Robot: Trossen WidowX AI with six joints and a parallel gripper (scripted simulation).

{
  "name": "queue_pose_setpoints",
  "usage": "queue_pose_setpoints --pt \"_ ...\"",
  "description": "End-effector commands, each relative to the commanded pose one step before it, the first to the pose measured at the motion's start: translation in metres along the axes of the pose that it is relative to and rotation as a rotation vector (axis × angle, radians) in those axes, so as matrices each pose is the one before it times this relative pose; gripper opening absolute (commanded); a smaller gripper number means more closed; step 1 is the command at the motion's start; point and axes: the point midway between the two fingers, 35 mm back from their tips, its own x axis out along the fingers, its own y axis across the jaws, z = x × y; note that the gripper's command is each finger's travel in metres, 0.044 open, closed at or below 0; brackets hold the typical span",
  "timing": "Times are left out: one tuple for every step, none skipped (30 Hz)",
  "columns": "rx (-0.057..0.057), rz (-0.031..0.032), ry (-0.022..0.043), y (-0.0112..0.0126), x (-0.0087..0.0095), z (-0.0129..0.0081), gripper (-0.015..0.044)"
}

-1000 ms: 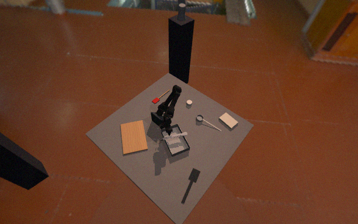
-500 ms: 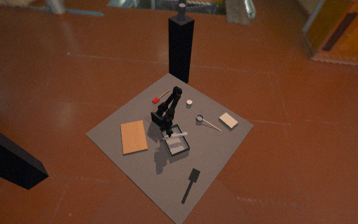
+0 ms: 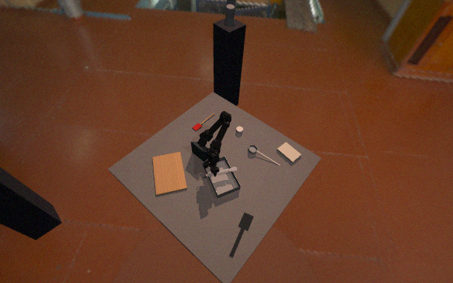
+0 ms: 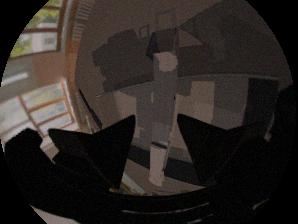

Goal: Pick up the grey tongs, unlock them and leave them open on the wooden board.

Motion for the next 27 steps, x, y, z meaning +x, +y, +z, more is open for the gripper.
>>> queue_pose_setpoints --pt "0.0075 -0.00736 -0.00520 -0.00298 0.00812 0.00144 0.0260" --pt "0.0000 0.00001 0.00017 -0.00011 0.00161 -0.00004 0.0260" --pt "0.0000 0.00001 0.00018 -0.00012 0.00161 -0.00004 0.0260" --pt "0.0000 0.00001 0.00020 -0.00013 0.00160 -0.00004 0.0260" --pt "0.0000 0.00001 0.00021 -0.00014 0.00160 -0.00005 0.0260" --pt "0.0000 0.00001 0.00022 -0.00016 0.00160 -0.00005 0.0260" --pt "0.0000 0.00001 0.00023 -0.00017 0.00160 -0.00005 0.0260" --pt "0.0000 0.00000 0.00024 -0.00018 0.00159 -0.00005 0.0260" --pt "0.0000 0.00000 0.00025 -0.00019 0.00159 -0.00005 0.0260" --pt "0.0000 0.00000 0.00027 -0.00020 0.00159 -0.00005 0.0260" --pt "0.0000 0.00000 0.00028 -0.00022 0.00158 -0.00005 0.0260" --pt "0.0000 0.00000 0.00029 -0.00023 0.00158 -0.00006 0.0260" --pt "0.0000 -0.00001 0.00030 -0.00024 0.00158 -0.00006 0.0260" --pt "0.0000 -0.00001 0.00031 -0.00025 0.00158 -0.00006 0.0260" --pt "0.0000 -0.00001 0.00033 -0.00026 0.00157 -0.00006 0.0260" --pt "0.0000 -0.00001 0.00034 -0.00027 0.00157 -0.00006 0.0260" --pt "0.0000 -0.00001 0.00028 -0.00023 0.00125 -0.00005 0.0260" --pt "0.0000 -0.00001 0.00017 -0.00014 0.00076 -0.00003 0.0260" --pt "0.0000 0.00000 0.00006 -0.00005 0.00025 -0.00001 0.0260" --pt "0.0000 0.00000 0.00000 0.00000 0.00000 0.00000 0.0260" --pt "0.0000 0.00000 0.00000 0.00000 0.00000 0.00000 0.0260" --pt "-0.0070 0.00435 0.00556 0.00227 -0.00286 -0.00155 0.0234" --pt "0.0000 0.00000 0.00000 0.00000 0.00000 0.00000 0.0208" --pt "0.0000 0.00000 0.00000 0.00000 0.00000 0.00000 0.0181" --pt "0.0000 0.00000 0.00000 0.00000 0.00000 0.00000 0.0155" --pt "0.0000 0.00000 0.00000 0.00000 0.00000 0.00000 0.0129" --pt "0.0000 0.00000 0.00000 0.00000 0.00000 0.00000 0.0103"
